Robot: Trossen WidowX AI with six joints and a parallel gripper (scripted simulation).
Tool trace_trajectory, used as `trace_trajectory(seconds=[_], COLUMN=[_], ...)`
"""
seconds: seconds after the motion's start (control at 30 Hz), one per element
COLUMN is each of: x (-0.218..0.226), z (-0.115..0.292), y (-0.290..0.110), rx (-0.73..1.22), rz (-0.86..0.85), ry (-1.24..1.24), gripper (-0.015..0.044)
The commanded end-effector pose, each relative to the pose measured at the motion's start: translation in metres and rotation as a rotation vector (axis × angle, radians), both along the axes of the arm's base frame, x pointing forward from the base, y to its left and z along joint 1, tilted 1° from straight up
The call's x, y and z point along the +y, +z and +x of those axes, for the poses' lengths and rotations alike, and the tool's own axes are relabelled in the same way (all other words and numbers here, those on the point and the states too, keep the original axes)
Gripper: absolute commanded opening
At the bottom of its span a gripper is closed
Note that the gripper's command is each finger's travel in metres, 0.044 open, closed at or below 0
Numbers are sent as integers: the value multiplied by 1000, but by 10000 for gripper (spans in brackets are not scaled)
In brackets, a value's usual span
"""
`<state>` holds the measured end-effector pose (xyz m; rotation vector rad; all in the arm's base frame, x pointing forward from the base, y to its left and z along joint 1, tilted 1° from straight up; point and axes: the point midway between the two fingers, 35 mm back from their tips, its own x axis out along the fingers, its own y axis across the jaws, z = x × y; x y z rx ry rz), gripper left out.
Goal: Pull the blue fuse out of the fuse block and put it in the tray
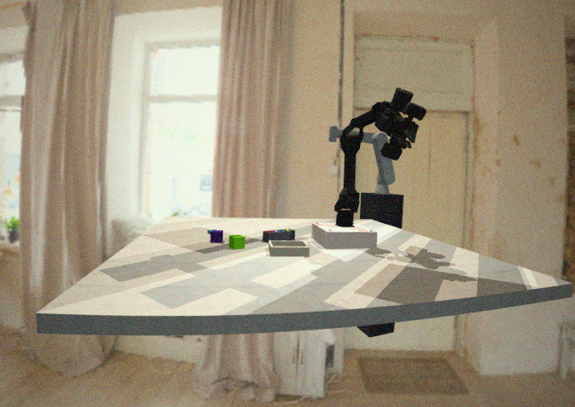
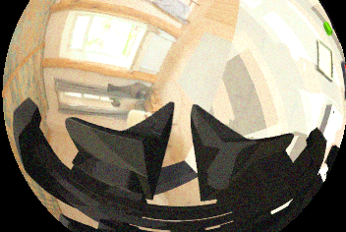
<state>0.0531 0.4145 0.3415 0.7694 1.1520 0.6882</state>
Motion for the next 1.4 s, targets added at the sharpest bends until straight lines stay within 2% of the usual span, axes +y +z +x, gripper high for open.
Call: trace_trajectory(seconds=[0.0,0.37,0.53,0.7,0.93,1.2,1.37], x=[-16,-109,-172,-243,-350,-462,-480], z=[66,207,250,277,282,236,219], y=[-32,-112,-150,-187,-236,-286,-295], rx=[3,87,161,266,469,776,845], rz=[-90,-313,-424,-521,-621,-653,-645], ry=[-134,-469,-601,-730,-900,-1077,-1108], gripper=[73,73,73,73,73,73,73])
